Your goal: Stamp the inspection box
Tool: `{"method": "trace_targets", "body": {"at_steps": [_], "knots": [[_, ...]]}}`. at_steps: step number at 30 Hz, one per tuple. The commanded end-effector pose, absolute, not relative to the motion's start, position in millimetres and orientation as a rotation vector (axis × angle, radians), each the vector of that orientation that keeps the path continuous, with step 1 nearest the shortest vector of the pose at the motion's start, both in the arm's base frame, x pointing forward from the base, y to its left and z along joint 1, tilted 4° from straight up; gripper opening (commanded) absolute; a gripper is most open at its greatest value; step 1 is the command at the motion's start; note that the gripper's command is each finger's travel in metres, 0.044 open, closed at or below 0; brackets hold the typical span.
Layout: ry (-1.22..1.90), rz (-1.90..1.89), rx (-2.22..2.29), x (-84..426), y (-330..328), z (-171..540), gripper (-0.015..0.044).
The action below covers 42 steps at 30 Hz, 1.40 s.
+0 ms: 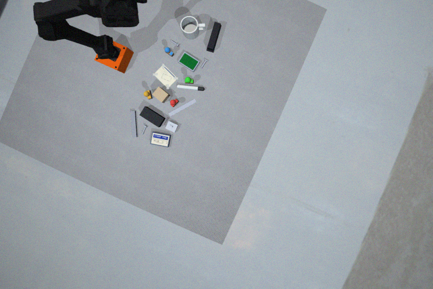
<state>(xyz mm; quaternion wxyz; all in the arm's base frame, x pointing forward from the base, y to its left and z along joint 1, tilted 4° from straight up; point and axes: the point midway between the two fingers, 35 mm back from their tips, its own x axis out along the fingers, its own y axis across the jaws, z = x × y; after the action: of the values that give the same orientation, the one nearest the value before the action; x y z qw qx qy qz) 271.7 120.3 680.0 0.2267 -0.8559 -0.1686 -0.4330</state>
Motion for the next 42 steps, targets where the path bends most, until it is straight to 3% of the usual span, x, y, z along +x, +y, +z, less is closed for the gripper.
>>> {"method": "trace_targets", "body": {"at_steps": [1,7,16,23,33,42], "knots": [[-0.467,-1.184,-2.359,273,121,679,0.0374],[-0.510,-0.799,-2.325,336,133,627,0.0224],[-0.361,-0.119,-2.022,429,144,502,0.0224],[-0.098,0.217,-1.695,466,138,405,0.0224],[0.403,0.435,-1.169,475,110,270,0.0224],[0.931,0.374,-0.633,442,73,160,0.0224]]}}
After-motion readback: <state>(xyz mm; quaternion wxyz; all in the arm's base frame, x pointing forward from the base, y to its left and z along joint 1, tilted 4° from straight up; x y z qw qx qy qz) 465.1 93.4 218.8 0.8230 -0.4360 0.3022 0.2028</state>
